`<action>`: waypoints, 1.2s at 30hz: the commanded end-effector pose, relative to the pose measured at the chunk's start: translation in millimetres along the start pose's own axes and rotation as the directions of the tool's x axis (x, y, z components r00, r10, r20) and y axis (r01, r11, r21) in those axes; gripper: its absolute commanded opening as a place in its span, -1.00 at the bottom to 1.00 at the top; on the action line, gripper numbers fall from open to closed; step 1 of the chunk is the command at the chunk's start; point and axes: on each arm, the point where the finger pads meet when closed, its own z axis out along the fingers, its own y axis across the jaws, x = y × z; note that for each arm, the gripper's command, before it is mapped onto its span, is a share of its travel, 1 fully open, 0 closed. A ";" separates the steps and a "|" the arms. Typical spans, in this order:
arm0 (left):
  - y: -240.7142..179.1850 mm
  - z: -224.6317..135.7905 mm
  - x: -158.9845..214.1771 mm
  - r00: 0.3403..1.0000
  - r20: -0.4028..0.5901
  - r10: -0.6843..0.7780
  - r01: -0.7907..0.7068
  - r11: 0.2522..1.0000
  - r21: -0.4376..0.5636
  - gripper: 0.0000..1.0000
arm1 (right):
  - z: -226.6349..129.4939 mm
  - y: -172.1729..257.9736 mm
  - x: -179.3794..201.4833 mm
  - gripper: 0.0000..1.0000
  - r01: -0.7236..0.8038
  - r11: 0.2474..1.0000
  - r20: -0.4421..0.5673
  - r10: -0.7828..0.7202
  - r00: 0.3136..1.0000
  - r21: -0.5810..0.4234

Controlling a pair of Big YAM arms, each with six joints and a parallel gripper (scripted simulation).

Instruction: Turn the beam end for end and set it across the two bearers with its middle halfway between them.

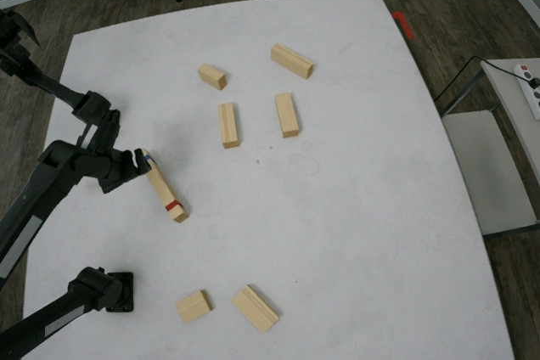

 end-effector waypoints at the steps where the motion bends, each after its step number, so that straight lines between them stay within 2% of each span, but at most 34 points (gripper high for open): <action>1: 6.3 56.7 -14.2 0.994 -0.106 0.028 -0.025 0.999 0.028 0.26 | -40.7 -4.6 2.6 1.00 -0.229 0.968 0.132 0.216 0.968 0.098; 8: 8.0 151.8 -6.7 0.950 -0.306 0.064 -0.043 0.996 0.075 0.26 | -85.0 8.8 17.4 1.00 -0.449 0.886 0.331 0.392 0.858 0.115; 15: 2.0 235.2 21.6 0.872 -0.477 0.114 -0.063 0.991 0.121 0.26 | -118.9 23.7 33.9 1.00 -0.612 0.789 0.503 0.506 0.701 0.060; 17: 2.0 235.2 21.6 0.872 -0.477 0.114 -0.063 0.991 0.121 0.26 | -118.9 23.7 33.9 1.00 -0.612 0.789 0.503 0.506 0.701 0.060; 23: -9.0 304.3 71.1 0.762 -0.625 0.171 -0.081 0.982 0.170 0.26 | -136.9 33.8 45.5 1.00 -0.675 0.738 0.595 0.537 0.598 0.012; 27: -17.7 341.4 110.1 0.677 -0.705 0.211 -0.092 0.975 0.203 0.26 | -146.5 36.2 48.1 1.00 -0.683 0.730 0.626 0.531 0.571 0.003; 32: -27.4 373.8 164.1 0.559 -0.788 0.258 -0.104 0.965 0.242 0.26 | -156.5 34.6 46.2 1.00 -0.672 0.741 0.644 0.507 0.573 0.015; 34: -27.4 373.8 164.1 0.559 -0.788 0.258 -0.104 0.965 0.242 0.26 | -156.5 34.6 46.2 1.00 -0.672 0.741 0.644 0.507 0.573 0.015; 36: -32.4 389.5 178.1 0.523 -0.806 0.278 -0.111 0.960 0.258 0.26 | -153.7 33.6 45.1 1.00 -0.671 0.741 0.636 0.511 0.579 0.015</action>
